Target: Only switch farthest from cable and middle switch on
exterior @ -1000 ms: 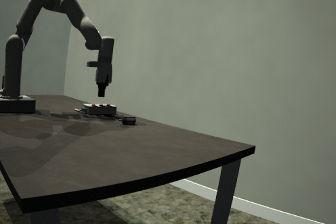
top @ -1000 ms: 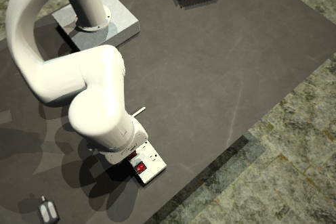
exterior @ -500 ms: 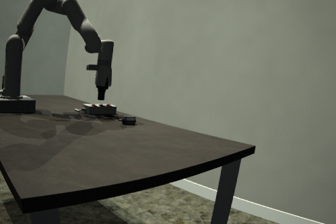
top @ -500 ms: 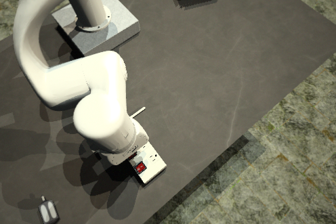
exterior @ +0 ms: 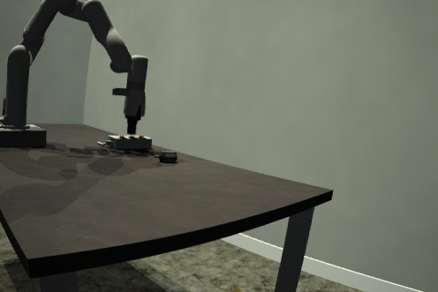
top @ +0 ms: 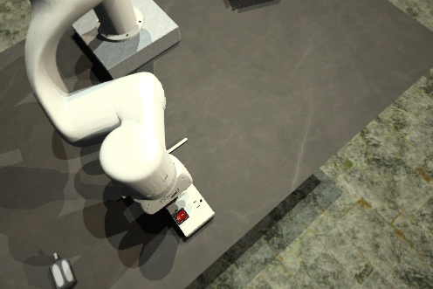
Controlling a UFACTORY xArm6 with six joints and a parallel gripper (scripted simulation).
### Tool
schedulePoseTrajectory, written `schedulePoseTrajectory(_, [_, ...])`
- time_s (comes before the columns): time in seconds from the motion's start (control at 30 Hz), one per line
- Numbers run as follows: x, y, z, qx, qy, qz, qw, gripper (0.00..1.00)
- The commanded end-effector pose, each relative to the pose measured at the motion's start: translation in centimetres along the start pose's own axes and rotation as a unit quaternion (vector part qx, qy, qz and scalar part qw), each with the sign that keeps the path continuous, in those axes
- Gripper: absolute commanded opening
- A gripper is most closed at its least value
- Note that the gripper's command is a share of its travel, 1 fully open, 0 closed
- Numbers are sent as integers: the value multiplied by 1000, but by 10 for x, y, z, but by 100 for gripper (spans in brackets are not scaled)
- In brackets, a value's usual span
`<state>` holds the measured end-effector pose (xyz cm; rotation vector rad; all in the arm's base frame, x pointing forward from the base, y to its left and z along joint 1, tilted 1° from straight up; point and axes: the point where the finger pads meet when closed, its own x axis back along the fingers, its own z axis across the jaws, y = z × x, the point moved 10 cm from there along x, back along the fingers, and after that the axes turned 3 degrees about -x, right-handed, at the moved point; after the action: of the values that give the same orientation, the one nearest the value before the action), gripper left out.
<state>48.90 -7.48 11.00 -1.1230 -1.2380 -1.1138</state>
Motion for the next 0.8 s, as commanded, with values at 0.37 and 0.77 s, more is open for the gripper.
schedulePoseTrajectory(0.37, [-3, 1, 0, 0, -1, -2, 1000, 0])
schedulePoseTrajectory(0.77, [-3, 1, 0, 0, -1, -2, 1000, 0])
